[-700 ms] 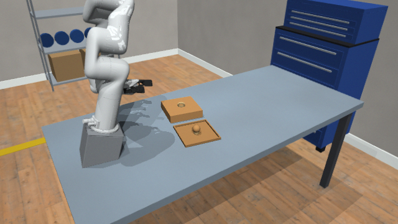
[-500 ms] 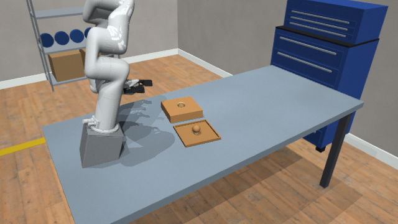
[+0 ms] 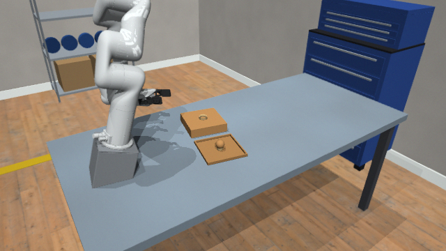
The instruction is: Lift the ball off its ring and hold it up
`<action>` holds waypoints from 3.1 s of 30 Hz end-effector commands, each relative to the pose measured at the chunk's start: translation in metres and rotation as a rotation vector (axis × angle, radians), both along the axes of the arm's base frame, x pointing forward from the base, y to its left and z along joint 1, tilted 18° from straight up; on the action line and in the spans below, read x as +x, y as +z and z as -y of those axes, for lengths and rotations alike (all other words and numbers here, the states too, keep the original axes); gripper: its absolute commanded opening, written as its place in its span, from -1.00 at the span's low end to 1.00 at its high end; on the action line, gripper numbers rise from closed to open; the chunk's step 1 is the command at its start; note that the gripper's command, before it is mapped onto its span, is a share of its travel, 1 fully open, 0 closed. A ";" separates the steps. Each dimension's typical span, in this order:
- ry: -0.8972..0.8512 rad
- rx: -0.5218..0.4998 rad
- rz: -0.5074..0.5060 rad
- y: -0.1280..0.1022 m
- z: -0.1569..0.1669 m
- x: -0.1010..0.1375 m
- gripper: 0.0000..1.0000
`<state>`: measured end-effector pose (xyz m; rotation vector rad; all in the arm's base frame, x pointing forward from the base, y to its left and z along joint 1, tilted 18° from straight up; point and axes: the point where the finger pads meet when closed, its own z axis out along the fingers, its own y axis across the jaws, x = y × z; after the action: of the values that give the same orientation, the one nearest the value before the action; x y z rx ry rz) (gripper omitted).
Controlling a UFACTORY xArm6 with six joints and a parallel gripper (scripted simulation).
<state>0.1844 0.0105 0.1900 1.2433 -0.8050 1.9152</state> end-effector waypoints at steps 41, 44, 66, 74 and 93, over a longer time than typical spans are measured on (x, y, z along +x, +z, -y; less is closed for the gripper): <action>-0.202 1.437 -0.030 -0.056 0.140 0.185 1.00; -0.217 1.547 -0.040 -0.058 0.147 0.193 1.00; -0.230 1.880 -0.100 -0.063 0.163 0.213 1.00; -0.230 1.881 -0.100 -0.063 0.163 0.213 1.00; -0.231 1.880 -0.101 -0.156 0.171 0.242 1.00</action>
<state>0.4162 -0.1574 0.0472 1.8882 -2.7064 0.4078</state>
